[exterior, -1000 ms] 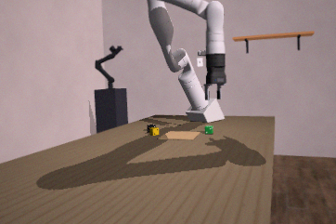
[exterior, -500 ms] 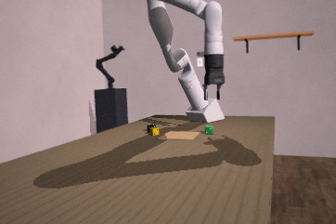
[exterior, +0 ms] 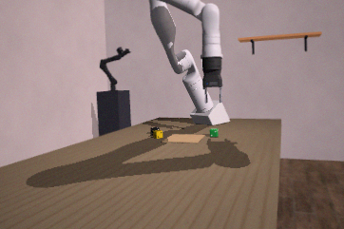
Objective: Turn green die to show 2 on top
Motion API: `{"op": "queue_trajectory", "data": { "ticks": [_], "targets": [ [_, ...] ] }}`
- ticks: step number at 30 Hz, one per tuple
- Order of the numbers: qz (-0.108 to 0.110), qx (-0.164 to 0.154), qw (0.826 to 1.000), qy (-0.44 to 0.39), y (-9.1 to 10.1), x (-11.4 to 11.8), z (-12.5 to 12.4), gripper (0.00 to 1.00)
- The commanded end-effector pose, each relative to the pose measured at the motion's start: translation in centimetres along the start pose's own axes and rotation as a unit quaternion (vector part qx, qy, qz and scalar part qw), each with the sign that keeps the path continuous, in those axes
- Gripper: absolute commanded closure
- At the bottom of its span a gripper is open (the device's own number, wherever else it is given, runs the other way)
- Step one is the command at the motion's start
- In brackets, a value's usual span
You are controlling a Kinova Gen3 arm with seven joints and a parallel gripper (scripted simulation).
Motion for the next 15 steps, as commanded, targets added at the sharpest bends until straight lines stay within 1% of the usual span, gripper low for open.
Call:
{"op": "queue_trajectory", "data": {
  "ticks": [1, 5, 15],
  "targets": [
    [0.001, -0.004, 1.000, -0.012, 0.16, -0.19, 0.09, 0.00],
    [0.001, -0.003, 1.000, -0.030, 0.14, -0.30, 0.05, 0.00],
    [0.001, -0.003, 1.000, -0.031, 0.14, -0.30, 0.05, 0.00]
  ]
}}
Point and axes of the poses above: the point where the finger pads meet when closed, its own y axis back along the fingers, its own x axis across the jaws, z = x × y, the point moved 8 cm from there along y, back along the fingers, and after that the axes turned 1 degree about -y, right-handed, at the moved point
